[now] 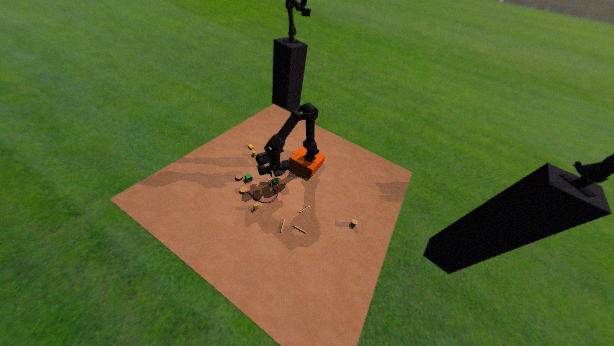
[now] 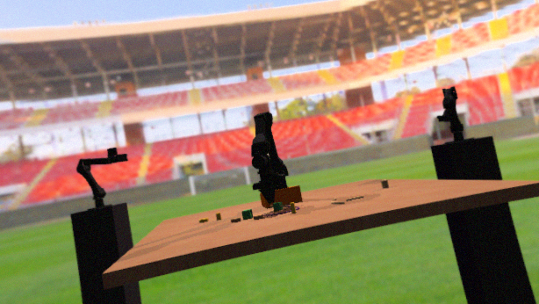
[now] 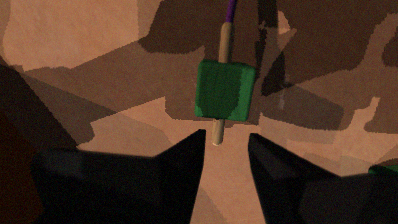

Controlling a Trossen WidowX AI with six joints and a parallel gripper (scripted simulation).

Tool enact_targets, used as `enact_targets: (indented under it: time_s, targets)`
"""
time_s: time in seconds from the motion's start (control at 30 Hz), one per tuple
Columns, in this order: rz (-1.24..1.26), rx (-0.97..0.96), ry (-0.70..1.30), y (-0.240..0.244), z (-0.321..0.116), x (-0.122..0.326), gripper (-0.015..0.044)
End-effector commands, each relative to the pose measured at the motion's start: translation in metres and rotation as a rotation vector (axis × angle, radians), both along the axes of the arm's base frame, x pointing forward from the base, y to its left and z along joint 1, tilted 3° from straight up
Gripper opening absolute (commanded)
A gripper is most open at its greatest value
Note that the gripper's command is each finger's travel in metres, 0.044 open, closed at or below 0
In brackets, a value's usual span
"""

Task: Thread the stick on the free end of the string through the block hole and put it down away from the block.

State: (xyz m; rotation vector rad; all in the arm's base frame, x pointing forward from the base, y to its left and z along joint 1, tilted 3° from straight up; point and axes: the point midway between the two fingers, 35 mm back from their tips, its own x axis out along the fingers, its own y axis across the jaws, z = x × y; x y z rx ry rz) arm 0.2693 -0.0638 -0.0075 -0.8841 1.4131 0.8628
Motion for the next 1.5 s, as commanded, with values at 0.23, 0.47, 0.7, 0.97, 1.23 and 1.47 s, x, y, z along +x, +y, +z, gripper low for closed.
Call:
enact_targets:
  time_s: [0.23,0.47,0.7,0.97,1.23,1.47]
  targets:
    - [0.003,-0.004,0.008,-0.001,-0.019,-0.004,0.0125]
    - [0.003,-0.004,0.008,-0.001,-0.023,-0.005,0.0125]
    - [0.0,0.001,0.005,0.0,-0.021,-0.004,0.0]
    - [-0.004,0.012,0.0,0.0,-0.022,-0.004,0.0]
    - [-0.032,0.094,-0.042,-0.002,-0.025,-0.006,0.0]
    - [-0.032,0.094,-0.041,-0.007,-0.024,-0.009,0.0]
